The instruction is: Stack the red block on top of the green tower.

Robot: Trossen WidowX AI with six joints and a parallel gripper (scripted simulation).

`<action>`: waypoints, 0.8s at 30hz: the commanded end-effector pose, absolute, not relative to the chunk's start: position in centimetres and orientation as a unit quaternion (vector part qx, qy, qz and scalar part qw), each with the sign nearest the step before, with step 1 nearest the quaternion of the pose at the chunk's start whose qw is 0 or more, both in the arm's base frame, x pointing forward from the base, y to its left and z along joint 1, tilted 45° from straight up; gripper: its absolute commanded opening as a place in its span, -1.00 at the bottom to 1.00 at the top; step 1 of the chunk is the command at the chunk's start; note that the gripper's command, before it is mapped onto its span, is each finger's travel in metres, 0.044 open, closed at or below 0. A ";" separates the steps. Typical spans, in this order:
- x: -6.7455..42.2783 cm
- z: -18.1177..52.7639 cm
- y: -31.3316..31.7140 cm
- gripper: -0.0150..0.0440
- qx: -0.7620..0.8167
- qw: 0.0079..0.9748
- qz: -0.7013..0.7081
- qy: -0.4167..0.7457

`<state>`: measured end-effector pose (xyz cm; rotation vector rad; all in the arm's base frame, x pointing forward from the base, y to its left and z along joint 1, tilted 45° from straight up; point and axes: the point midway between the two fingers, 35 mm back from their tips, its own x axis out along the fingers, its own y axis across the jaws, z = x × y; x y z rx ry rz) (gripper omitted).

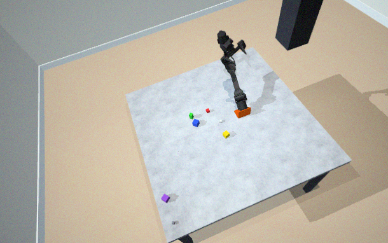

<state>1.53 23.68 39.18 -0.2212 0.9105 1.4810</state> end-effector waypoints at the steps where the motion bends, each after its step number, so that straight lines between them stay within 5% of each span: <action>1: 5.5 36.2 24.5 1.00 -0.108 0.690 0.572 0.431; 12: 16.4 28.6 21.8 1.00 -0.143 0.782 0.345 0.500; 24: 24.6 20.5 11.8 1.00 -0.198 0.787 0.063 0.580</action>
